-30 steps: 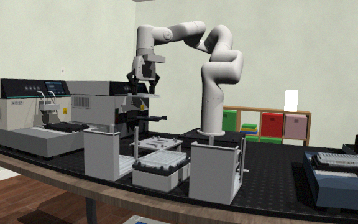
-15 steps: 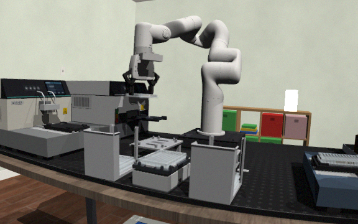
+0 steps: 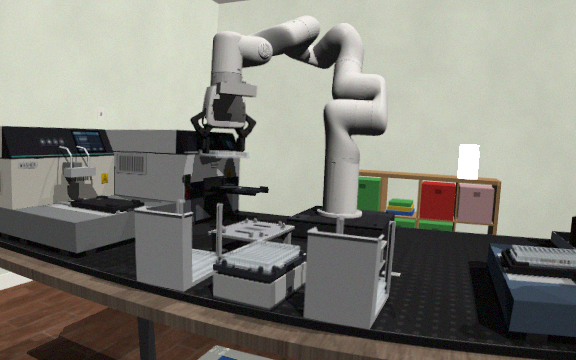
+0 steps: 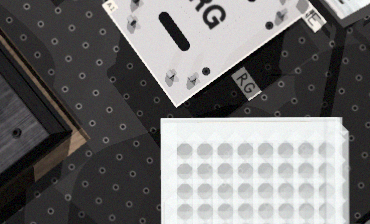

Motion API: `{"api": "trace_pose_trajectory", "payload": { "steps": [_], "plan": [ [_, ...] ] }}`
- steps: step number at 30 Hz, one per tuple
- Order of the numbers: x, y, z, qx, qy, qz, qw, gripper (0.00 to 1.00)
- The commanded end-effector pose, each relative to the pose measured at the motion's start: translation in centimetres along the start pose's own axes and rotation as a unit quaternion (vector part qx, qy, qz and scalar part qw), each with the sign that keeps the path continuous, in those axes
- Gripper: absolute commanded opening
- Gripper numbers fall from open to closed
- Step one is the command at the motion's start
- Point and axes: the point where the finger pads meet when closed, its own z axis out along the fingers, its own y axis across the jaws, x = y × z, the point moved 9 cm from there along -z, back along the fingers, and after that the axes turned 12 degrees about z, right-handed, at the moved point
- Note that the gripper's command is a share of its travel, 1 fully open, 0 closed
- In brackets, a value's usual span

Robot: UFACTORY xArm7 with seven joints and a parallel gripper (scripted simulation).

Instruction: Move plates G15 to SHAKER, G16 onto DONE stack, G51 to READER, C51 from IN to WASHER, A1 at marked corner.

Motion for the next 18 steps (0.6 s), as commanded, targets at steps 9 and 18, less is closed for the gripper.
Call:
{"api": "trace_pose_trajectory", "payload": {
  "steps": [9,18],
  "plan": [
    [2.8,1.4,-0.1,0.0,0.0,0.046,0.999,0.0],
    [5.5,2.6,-0.1,0.0,0.0,0.089,0.996,0.0]
  ]
}}
